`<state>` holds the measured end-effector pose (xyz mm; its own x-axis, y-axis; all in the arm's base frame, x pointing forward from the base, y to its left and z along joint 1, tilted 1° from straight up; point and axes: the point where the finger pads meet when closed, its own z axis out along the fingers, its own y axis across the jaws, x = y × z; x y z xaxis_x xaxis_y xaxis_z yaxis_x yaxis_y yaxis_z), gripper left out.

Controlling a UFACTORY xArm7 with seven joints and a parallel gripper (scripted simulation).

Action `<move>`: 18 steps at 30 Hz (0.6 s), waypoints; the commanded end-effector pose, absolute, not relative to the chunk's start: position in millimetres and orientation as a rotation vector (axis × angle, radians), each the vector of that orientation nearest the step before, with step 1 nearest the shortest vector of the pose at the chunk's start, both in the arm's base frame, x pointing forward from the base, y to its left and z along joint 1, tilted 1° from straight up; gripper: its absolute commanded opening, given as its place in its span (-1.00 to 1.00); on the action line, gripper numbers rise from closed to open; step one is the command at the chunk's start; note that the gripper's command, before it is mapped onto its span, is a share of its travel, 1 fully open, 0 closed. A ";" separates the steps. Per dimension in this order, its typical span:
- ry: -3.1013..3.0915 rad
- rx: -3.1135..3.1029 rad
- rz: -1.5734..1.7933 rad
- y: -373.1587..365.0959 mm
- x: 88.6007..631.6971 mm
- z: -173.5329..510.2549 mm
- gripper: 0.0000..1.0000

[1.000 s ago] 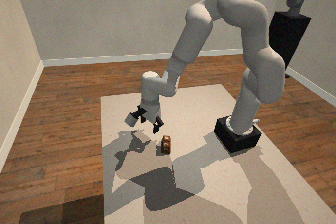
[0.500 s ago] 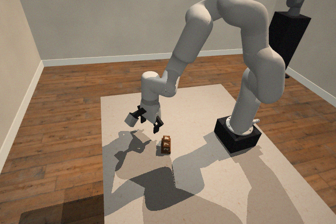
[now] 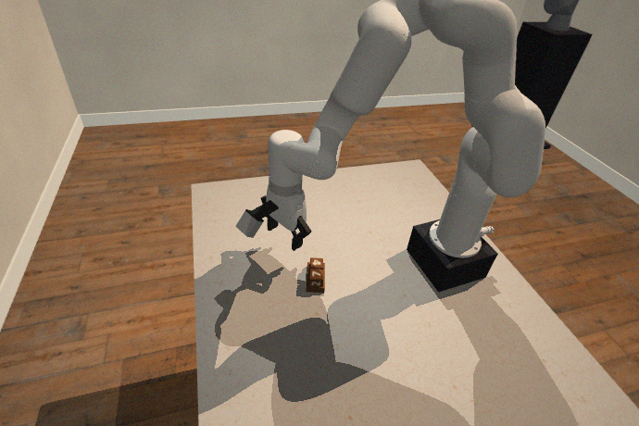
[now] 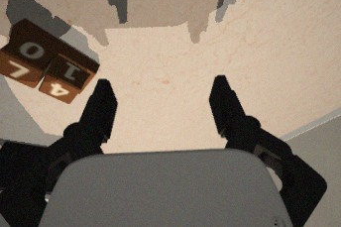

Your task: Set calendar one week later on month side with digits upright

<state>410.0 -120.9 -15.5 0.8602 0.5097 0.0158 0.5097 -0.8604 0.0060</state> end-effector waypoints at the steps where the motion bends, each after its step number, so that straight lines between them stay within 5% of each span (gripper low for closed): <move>1: 0.819 3.029 0.031 -121.2 411.1 -13.5 1.00; 18: 0.417 3.113 0.031 -117.9 386.4 -14.0 1.00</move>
